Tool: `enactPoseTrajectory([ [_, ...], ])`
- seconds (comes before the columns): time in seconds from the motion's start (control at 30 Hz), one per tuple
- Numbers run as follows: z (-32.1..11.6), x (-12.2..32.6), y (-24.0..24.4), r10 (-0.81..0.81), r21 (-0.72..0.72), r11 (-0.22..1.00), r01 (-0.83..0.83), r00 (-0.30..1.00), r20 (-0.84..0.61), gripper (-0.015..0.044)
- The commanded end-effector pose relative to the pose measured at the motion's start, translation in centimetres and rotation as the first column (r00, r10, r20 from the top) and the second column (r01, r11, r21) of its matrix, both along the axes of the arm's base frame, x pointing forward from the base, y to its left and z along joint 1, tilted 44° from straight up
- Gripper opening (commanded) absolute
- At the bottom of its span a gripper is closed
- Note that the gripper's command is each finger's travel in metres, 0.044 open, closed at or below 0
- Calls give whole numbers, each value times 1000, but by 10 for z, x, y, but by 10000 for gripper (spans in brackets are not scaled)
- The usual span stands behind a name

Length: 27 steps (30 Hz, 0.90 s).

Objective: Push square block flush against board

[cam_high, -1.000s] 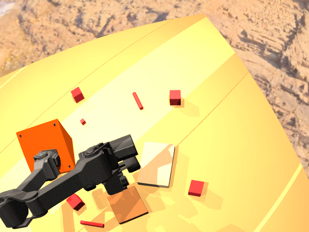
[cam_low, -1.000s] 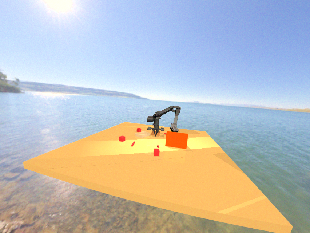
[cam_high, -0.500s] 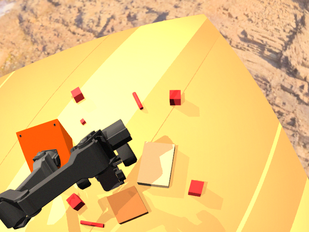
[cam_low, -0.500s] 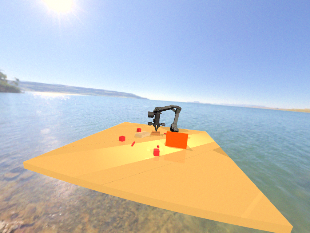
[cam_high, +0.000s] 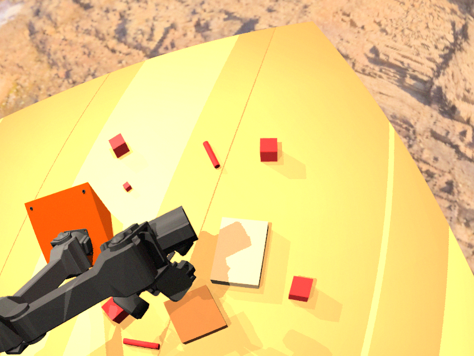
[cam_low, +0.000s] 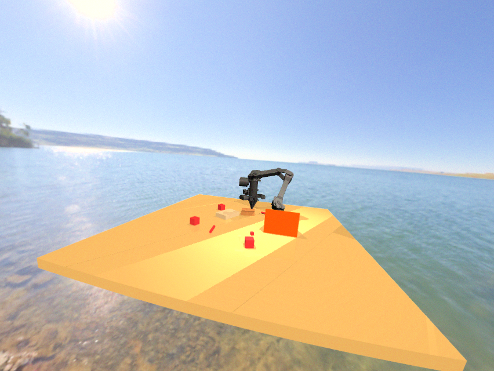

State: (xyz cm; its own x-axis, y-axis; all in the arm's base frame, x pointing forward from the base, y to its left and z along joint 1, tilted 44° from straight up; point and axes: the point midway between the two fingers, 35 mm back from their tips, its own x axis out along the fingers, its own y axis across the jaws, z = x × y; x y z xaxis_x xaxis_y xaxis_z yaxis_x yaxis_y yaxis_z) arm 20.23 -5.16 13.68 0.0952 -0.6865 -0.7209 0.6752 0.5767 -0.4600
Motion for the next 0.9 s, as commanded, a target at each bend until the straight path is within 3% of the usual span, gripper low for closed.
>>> enactPoseTrajectory([
  [0.0,5,-6,-6,96,-11,995,-98,991,-98,0],
  [0.37,17,-21,-21,346,14,931,-364,869,-353,0],
  [0.87,30,-41,-37,564,135,766,-628,556,-611,0],
])
